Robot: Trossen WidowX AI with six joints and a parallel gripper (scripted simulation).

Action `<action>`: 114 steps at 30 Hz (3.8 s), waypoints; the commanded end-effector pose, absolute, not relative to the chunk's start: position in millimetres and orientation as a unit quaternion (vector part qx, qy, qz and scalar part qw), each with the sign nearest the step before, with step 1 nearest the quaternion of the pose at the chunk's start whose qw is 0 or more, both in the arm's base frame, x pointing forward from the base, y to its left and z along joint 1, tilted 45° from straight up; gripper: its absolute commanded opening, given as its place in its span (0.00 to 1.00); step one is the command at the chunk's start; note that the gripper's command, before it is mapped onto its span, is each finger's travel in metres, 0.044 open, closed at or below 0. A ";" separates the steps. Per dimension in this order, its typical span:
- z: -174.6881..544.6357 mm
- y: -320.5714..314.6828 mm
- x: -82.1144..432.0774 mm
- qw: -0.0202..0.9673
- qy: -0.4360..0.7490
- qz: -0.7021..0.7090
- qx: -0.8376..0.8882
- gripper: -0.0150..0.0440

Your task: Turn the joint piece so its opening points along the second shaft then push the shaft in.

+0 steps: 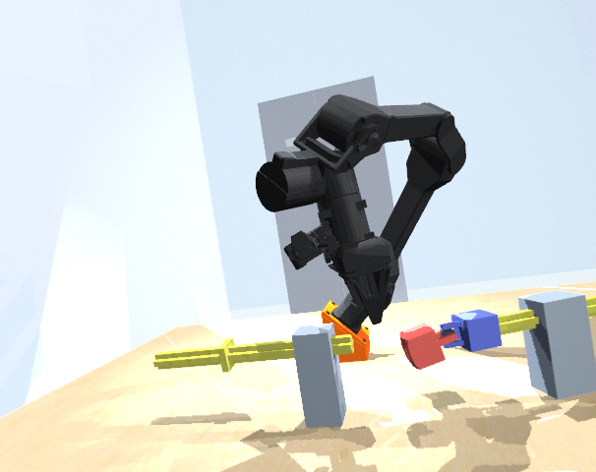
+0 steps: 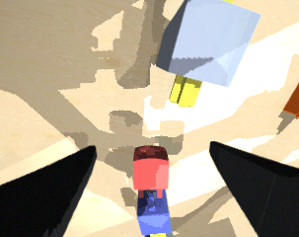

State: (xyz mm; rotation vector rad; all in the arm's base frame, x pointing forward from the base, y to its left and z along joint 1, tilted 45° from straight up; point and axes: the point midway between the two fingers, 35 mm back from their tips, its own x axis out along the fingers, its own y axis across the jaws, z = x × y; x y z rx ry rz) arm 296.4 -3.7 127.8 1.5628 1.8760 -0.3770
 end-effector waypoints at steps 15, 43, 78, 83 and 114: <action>87.1 35.8 294.0 0.317 0.717 -0.151 0.602 1.00; 108.6 84.4 279.0 0.317 0.717 -0.151 0.603 1.00; 99.6 96.0 277.6 0.316 0.717 -0.150 0.603 0.56; 99.6 96.0 277.6 0.316 0.717 -0.150 0.603 0.56; 99.6 96.0 277.6 0.316 0.717 -0.150 0.603 0.56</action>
